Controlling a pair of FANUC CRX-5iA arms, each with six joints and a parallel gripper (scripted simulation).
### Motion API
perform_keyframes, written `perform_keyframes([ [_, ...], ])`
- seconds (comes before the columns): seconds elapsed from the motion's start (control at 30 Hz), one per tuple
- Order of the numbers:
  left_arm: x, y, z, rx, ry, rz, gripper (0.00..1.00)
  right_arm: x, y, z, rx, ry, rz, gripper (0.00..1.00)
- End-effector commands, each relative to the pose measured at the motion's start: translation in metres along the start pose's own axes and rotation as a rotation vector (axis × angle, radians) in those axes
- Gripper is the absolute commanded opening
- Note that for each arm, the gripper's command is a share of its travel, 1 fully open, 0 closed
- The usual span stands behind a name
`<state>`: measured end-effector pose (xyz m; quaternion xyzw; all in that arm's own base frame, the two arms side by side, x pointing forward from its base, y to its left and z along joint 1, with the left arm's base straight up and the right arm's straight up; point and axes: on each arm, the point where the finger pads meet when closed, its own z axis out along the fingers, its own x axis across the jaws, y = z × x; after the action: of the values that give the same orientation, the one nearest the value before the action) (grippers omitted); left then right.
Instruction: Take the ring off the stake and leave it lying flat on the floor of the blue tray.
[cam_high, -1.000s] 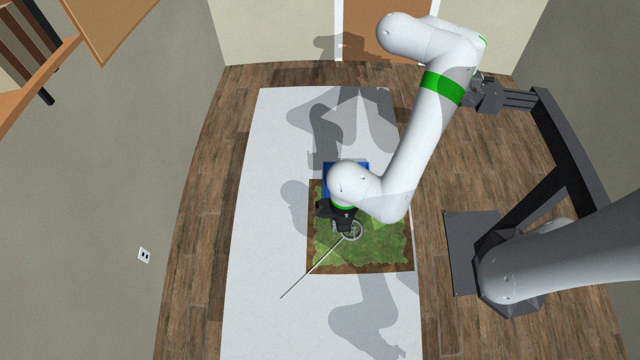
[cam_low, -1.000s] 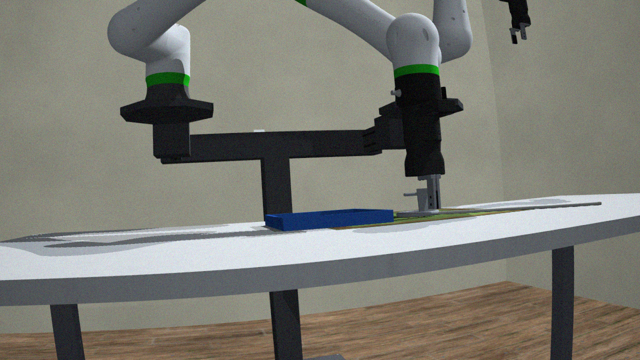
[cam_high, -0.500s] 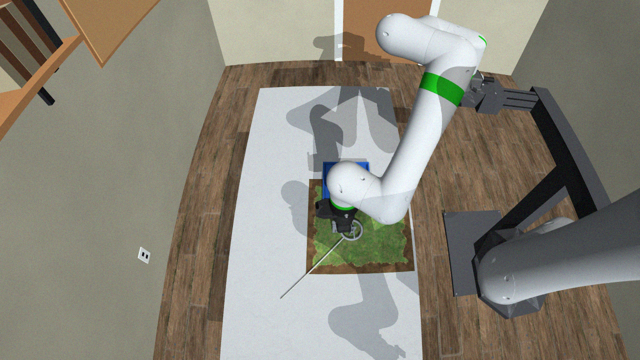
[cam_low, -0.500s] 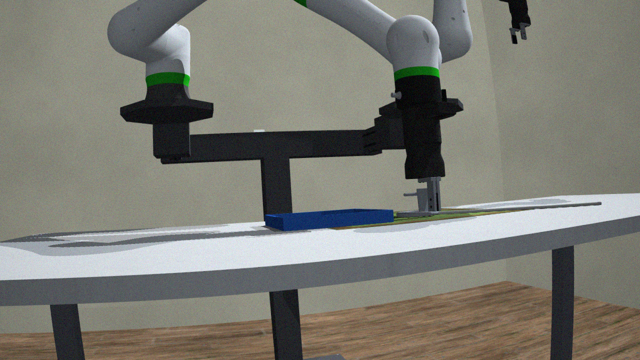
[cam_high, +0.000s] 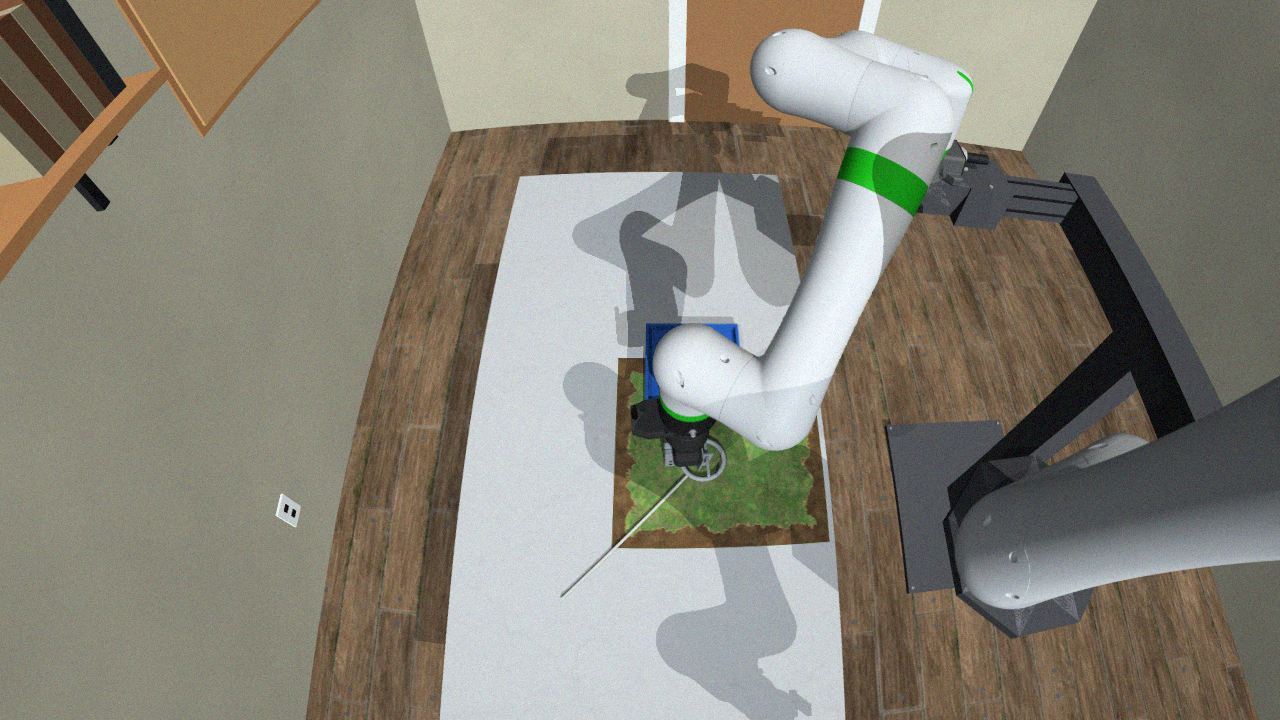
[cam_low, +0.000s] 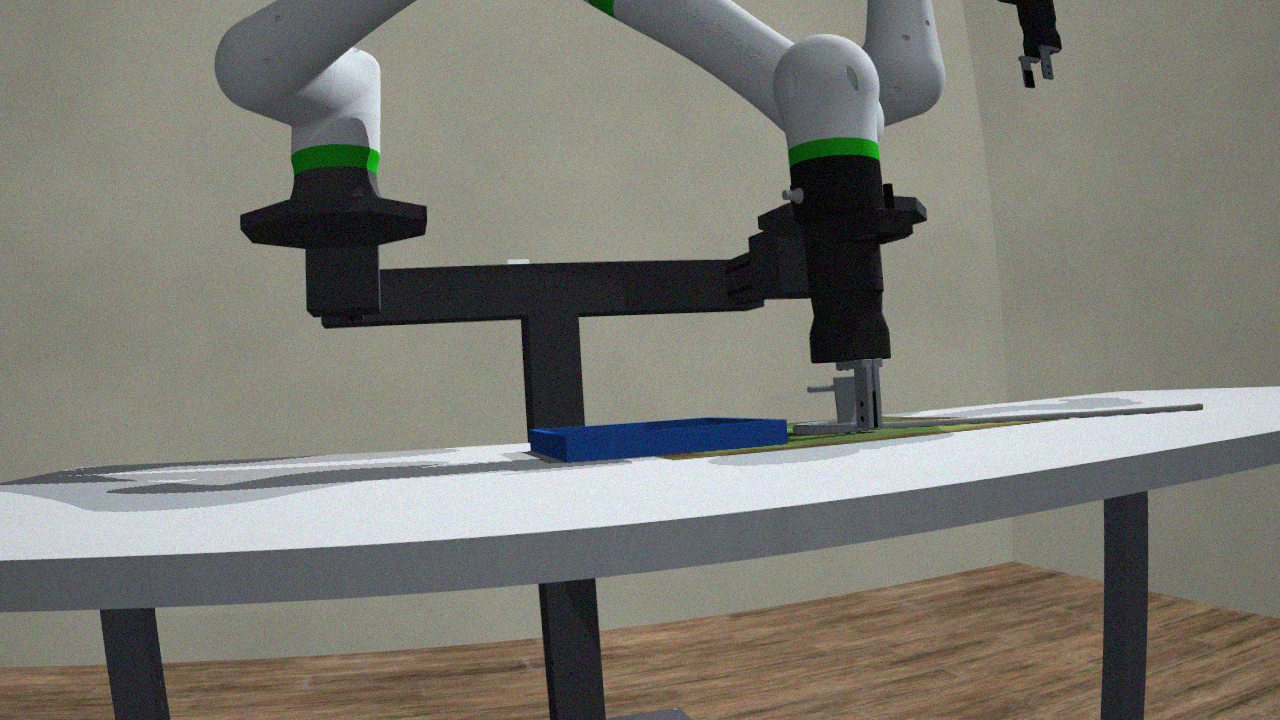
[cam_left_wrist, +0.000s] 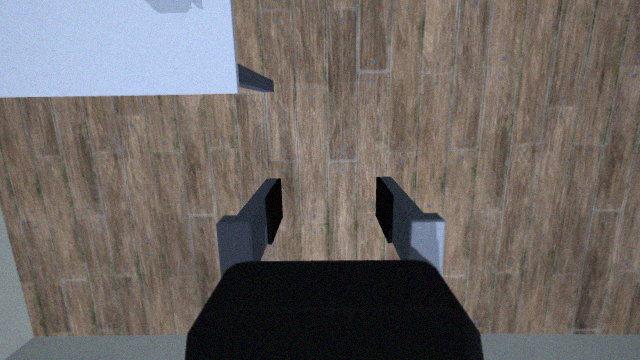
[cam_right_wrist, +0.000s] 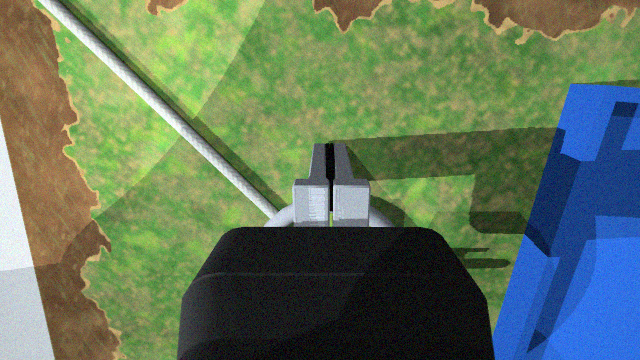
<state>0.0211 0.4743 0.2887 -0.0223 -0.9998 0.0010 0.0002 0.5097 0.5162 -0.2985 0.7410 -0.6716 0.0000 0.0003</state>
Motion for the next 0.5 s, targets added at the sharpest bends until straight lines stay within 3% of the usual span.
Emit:
perform_keyframes([
  [0.0,-0.0002,0.0003,-0.0009,-0.002,0.000,0.000,1.00,-0.0011,-0.0011,-0.0008,0.002,-0.002,0.000,0.00],
  [0.47,-0.0002,0.0003,-0.0009,-0.002,0.000,0.000,1.00,-0.0011,-0.0011,0.0005,0.002,-0.002,0.000,0.00],
])
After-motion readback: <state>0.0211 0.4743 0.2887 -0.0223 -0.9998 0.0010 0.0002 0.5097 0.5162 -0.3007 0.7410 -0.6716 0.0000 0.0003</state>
